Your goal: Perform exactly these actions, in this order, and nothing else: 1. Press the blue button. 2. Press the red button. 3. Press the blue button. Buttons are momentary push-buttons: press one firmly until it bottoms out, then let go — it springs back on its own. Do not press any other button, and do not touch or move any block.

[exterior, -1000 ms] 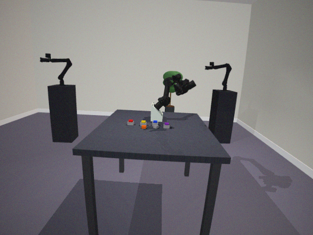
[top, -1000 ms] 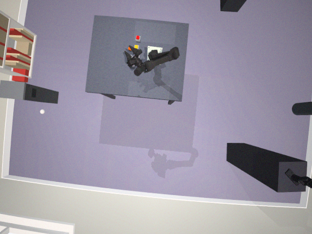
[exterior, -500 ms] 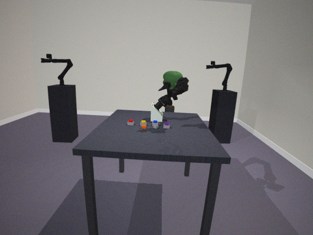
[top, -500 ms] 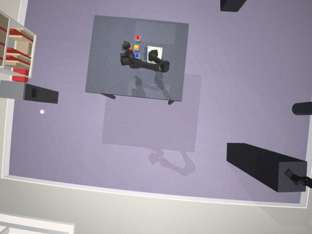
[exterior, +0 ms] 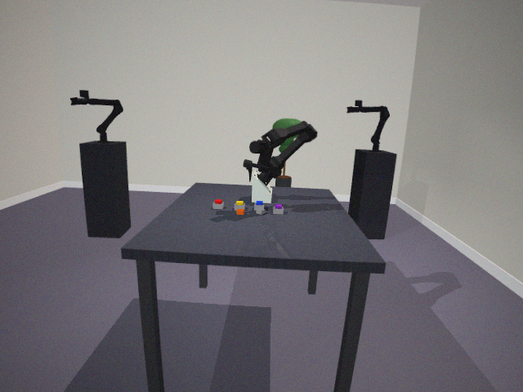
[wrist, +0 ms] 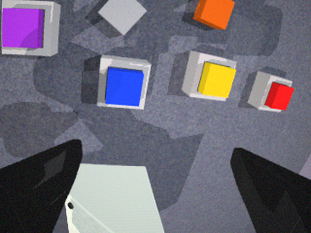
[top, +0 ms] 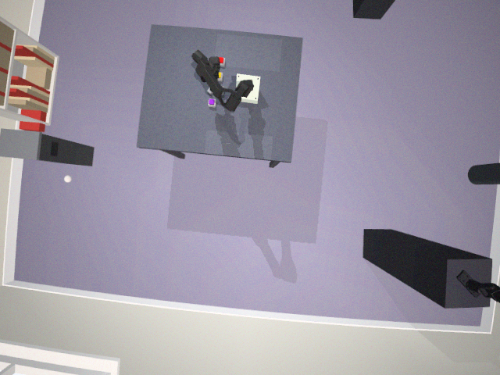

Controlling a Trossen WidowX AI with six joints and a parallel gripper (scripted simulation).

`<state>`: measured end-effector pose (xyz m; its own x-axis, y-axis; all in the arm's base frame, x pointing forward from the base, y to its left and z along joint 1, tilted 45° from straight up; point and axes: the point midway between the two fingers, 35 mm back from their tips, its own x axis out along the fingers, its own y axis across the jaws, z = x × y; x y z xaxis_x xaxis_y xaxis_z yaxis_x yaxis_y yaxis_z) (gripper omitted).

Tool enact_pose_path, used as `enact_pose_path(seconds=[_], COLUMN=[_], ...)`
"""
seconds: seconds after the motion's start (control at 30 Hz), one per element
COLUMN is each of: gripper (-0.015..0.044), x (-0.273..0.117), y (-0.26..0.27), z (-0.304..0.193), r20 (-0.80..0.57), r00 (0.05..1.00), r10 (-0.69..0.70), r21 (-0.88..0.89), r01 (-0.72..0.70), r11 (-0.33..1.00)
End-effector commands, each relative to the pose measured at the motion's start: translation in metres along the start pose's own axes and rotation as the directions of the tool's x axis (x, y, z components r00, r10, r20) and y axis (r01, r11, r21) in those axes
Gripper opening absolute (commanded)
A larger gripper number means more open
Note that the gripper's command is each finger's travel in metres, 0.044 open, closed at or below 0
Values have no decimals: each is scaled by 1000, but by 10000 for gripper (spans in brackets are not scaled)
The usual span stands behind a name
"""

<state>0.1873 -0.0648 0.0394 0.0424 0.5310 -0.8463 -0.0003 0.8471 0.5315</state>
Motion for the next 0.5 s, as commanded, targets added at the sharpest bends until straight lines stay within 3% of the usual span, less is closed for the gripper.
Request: enact_pose_path(seconds=[0.0,0.23,0.47], gripper=[400,400,216], x=[1,1,61], y=[4,4,17], z=[3,3,8], r20=[82,82,83], r00=[975,975,975], r10=[204,204,206], r21=[86,86,85], r01=[-211,-211,-213], r11=[974,974,973])
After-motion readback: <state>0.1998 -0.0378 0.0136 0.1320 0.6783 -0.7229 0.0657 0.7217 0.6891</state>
